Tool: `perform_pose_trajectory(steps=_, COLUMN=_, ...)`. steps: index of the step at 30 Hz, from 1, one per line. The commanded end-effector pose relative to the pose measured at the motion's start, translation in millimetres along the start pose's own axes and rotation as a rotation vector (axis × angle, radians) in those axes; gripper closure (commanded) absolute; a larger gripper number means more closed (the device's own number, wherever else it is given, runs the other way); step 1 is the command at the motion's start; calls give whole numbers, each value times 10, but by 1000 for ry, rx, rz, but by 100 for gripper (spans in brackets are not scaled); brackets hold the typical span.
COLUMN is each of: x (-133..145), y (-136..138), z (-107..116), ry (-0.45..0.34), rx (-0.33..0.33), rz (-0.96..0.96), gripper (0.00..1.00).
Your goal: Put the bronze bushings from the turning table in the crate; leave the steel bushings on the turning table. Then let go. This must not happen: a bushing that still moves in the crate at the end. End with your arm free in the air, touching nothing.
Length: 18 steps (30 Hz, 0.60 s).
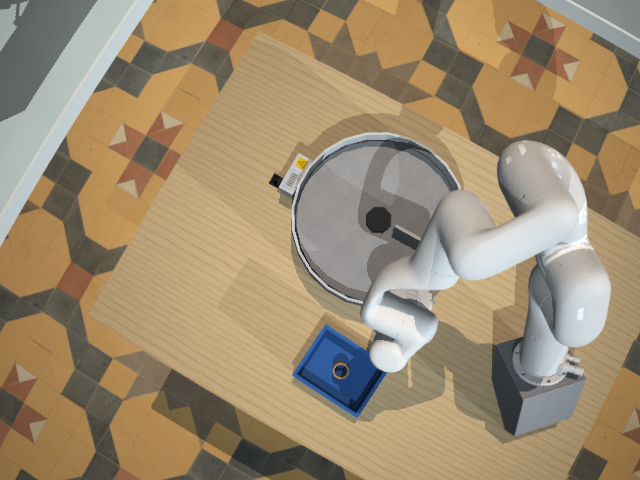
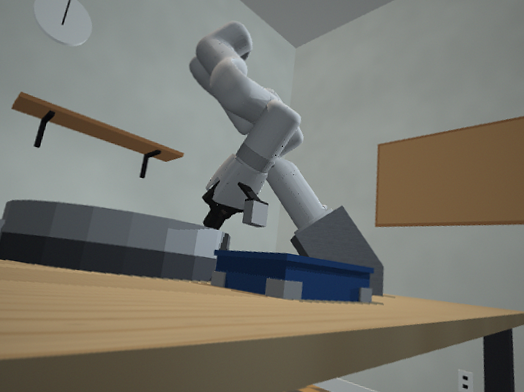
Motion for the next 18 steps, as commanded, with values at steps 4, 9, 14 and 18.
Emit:
perform_pose_trajectory(steps=4, x=-4, y=9, z=1, ry=1, rx=1, rz=-2, gripper=90)
perform_pose_trajectory(steps=9, x=-20, y=11, z=-14, ry=1, rx=1, rz=-2, gripper=90)
perform_pose_trajectory(steps=14, x=-24, y=12, z=-18, ry=1, rx=1, rz=-2, gripper=90)
perform_pose_trajectory(steps=18, x=-24, y=12, z=-18, ry=1, rx=1, rz=-2, gripper=90)
Point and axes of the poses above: the point where the finger pads meet when closed, its own z axis back along the fingers, its own y axis across the jaws, x = y × z, the point moved 1 cm from there along z, back along the fingers, and after that the axes turned 9 degrees about z, right-handed, at the moved point
